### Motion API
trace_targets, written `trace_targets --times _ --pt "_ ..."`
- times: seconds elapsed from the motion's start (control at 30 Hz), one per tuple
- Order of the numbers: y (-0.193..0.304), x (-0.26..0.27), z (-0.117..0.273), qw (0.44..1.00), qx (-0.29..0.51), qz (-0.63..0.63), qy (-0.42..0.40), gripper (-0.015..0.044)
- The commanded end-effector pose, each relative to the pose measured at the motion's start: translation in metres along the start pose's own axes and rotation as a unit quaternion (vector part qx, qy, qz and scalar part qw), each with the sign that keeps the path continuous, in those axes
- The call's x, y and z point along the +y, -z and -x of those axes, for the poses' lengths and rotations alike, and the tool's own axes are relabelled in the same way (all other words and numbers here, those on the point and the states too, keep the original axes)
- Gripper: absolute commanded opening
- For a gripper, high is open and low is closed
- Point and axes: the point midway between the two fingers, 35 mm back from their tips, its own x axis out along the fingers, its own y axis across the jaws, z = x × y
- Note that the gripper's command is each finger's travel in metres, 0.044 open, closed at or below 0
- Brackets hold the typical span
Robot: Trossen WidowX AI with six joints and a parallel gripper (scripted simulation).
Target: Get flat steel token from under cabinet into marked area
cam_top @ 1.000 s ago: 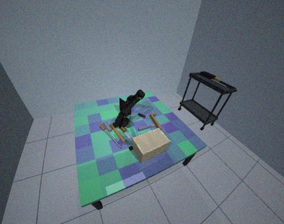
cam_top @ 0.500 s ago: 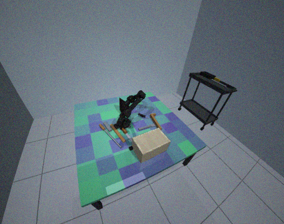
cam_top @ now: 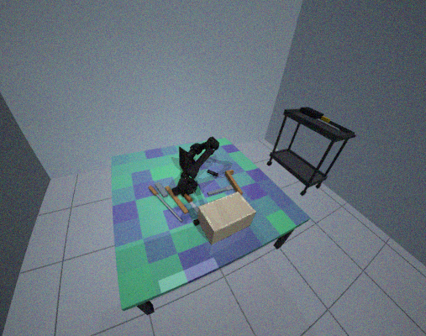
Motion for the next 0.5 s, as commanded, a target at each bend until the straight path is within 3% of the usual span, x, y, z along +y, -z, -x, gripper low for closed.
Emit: trace_targets --times 0.0,0.47 --pt "-0.008 0.0 0.0 1.0 -0.002 0.001 0.0 0.0" --pt "-0.027 0.0 0.0 1.0 -0.003 0.001 0.0 0.0"
